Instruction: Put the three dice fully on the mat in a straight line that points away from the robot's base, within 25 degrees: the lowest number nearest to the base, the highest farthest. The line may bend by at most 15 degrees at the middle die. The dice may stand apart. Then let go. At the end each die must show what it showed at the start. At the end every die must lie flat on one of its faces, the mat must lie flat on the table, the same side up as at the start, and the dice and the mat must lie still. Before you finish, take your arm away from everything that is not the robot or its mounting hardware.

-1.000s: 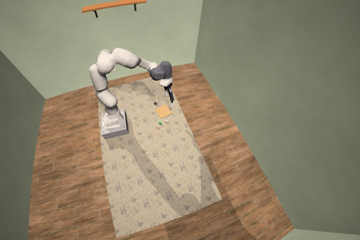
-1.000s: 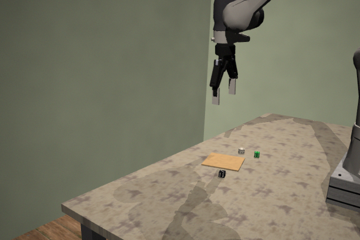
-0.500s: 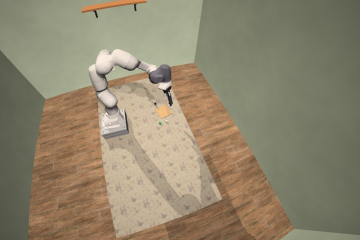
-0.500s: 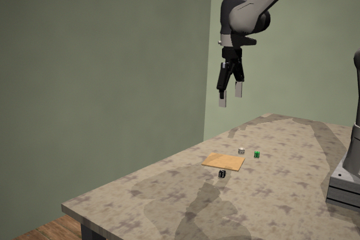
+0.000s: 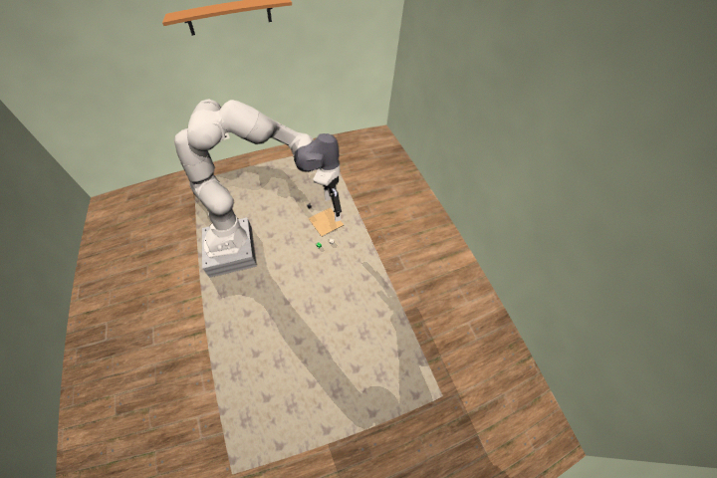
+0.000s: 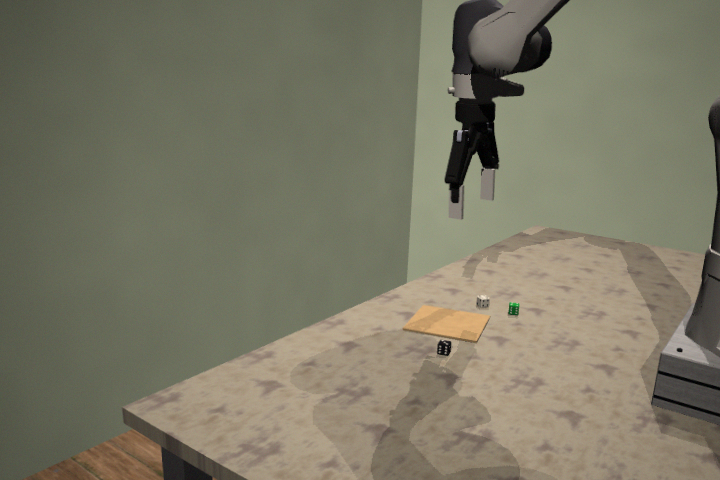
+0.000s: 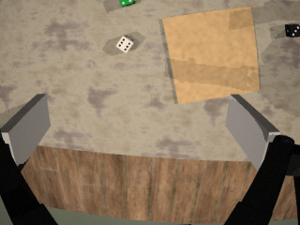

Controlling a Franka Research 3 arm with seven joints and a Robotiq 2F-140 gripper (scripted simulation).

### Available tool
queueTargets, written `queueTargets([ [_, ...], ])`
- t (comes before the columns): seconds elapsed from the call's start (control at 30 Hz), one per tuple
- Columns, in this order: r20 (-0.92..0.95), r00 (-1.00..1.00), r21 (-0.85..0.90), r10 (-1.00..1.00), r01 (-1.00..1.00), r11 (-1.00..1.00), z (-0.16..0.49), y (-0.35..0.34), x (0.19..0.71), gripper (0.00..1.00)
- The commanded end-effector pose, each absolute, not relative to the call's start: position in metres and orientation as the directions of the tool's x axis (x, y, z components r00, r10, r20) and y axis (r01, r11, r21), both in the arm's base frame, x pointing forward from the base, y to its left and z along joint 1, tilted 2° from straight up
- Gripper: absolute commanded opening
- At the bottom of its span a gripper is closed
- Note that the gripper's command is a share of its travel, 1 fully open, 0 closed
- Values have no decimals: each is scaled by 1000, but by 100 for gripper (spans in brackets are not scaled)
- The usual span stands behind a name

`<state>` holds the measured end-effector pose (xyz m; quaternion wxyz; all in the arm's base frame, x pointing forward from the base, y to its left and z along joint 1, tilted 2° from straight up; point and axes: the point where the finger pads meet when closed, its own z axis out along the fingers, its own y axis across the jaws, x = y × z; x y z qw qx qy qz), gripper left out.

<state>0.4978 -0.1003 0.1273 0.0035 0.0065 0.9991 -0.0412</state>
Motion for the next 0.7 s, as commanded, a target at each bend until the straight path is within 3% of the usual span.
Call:
queueTargets([
  [0.0,-19,-1000,-81,-10,-8,997,128,-104,499,100],
  [0.67,-15,-1000,-64,0,1,998,117,-118,480,100],
])
